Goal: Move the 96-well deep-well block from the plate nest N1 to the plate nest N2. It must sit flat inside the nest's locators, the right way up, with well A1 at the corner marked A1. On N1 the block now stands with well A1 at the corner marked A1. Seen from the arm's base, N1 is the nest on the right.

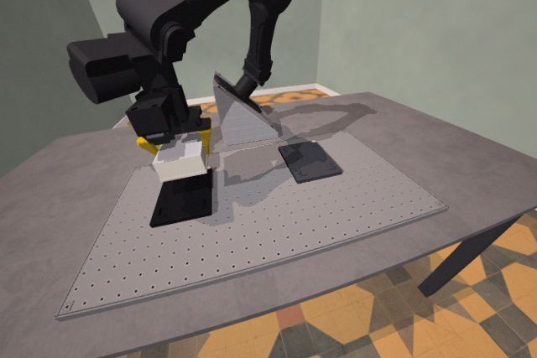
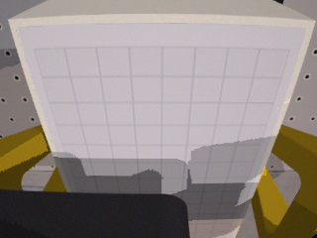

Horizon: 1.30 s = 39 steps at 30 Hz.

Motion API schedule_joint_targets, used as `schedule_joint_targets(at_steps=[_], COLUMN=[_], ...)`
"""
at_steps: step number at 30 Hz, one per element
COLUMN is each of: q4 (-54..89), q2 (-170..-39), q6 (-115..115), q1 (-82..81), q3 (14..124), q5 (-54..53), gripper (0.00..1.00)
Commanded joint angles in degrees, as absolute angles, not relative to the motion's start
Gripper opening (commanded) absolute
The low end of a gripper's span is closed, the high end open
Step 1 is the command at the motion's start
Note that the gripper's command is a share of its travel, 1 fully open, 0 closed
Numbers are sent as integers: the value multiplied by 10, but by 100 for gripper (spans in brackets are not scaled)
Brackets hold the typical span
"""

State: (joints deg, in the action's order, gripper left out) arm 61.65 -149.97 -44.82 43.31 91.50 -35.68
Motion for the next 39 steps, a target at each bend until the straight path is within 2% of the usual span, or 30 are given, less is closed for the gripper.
schedule_joint_targets(at_steps=[1, 39], q4=[610, 570], q2=[-1472, -1255], q6=[-438, -324], q1=[438, 339], q3=[903, 717], q5=[-364, -405], gripper=[0, 0])
